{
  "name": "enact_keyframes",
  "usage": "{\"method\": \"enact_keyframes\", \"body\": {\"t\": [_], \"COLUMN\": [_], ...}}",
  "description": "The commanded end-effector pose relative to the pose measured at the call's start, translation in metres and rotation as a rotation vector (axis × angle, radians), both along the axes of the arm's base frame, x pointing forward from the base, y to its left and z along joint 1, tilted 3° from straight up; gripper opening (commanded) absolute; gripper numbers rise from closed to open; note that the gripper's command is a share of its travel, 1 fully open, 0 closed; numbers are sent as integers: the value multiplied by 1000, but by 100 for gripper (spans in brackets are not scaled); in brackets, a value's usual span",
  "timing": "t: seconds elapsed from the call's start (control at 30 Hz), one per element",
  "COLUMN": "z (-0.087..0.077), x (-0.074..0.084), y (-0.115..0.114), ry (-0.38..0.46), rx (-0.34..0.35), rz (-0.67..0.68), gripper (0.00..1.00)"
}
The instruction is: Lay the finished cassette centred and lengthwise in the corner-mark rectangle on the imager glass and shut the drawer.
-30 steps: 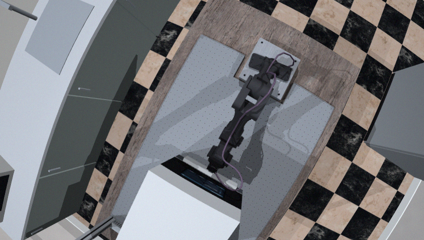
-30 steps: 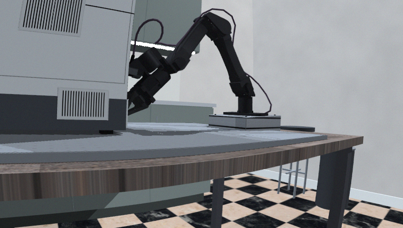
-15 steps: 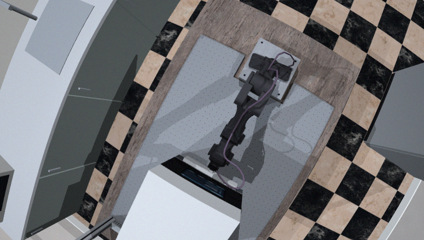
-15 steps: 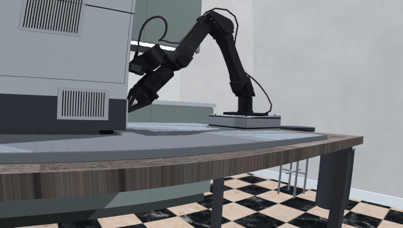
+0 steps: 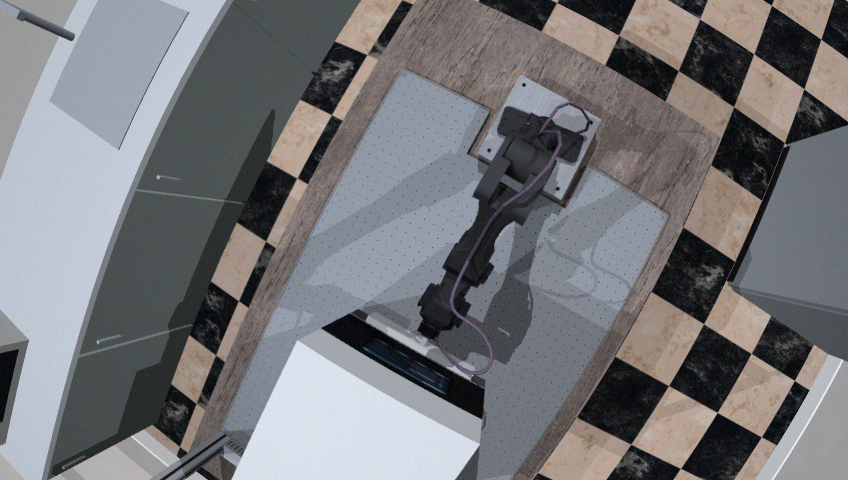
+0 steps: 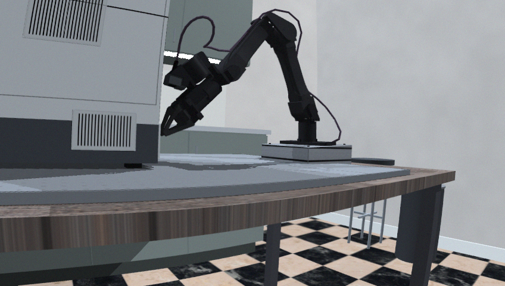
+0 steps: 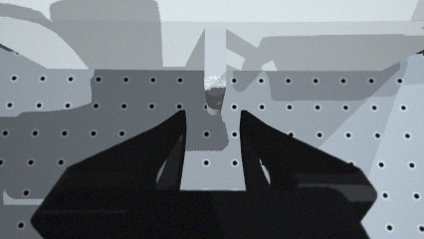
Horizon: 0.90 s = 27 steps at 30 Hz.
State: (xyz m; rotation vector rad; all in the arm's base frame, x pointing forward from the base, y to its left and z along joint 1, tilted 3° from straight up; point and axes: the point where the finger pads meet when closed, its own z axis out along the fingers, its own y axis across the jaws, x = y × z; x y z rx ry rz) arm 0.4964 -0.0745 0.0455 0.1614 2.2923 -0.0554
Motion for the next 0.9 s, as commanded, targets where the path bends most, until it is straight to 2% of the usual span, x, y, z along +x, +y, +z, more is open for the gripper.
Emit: {"method": "enact_keyframes", "body": {"t": [0.0, 0.3, 0.33, 0.37, 0.87], "z": [9, 15, 23, 17, 28], "x": [-7, -14, -10, -16, -30], "y": [0, 0, -1, 0, -1], "ry": [-1, -1, -16, 0, 0], "rx": [5, 4, 1, 4, 2], "rz": [1, 0, -1, -1, -4], "gripper": [35, 35, 35, 35, 35]}}
